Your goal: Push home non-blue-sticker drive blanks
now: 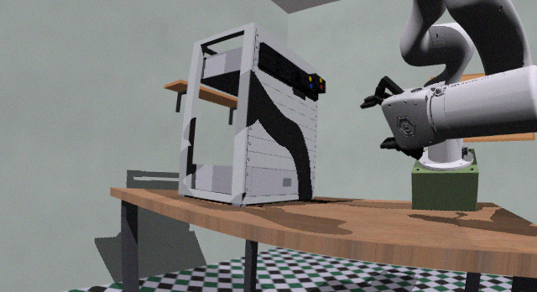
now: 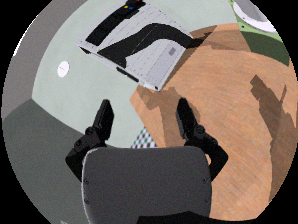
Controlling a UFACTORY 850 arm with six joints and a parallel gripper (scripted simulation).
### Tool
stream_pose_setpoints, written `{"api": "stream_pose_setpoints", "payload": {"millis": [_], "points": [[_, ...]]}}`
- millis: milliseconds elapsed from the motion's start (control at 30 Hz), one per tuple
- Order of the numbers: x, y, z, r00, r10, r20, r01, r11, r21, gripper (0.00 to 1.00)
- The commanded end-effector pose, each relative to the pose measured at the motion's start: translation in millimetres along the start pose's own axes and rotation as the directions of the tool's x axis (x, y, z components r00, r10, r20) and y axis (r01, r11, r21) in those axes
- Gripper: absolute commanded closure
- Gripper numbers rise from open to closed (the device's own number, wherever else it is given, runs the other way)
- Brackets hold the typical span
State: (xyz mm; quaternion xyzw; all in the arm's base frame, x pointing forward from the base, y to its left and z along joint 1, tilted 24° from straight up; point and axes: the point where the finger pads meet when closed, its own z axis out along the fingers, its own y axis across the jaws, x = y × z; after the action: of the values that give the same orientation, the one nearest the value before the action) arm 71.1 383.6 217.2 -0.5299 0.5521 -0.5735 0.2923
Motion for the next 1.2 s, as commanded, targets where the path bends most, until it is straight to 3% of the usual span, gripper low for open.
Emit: {"api": "stream_pose_setpoints", "payload": {"millis": [0,333,800,1167], "points": [[-0.3,0.0,1.1,1.000,-0.002,-0.001,0.002,1.000,-0.003,0.00],[-1.9,2.6,9.1,1.000,-0.017,-0.008,0.017,1.000,-0.024,0.00],[-6.7,13.1,39.4,0.997,-0.074,-0.029,0.070,0.992,-0.106,0.00],[-10.0,32.7,88.5,0.986,-0.163,-0.043,0.147,0.957,-0.250,0.00]]}}
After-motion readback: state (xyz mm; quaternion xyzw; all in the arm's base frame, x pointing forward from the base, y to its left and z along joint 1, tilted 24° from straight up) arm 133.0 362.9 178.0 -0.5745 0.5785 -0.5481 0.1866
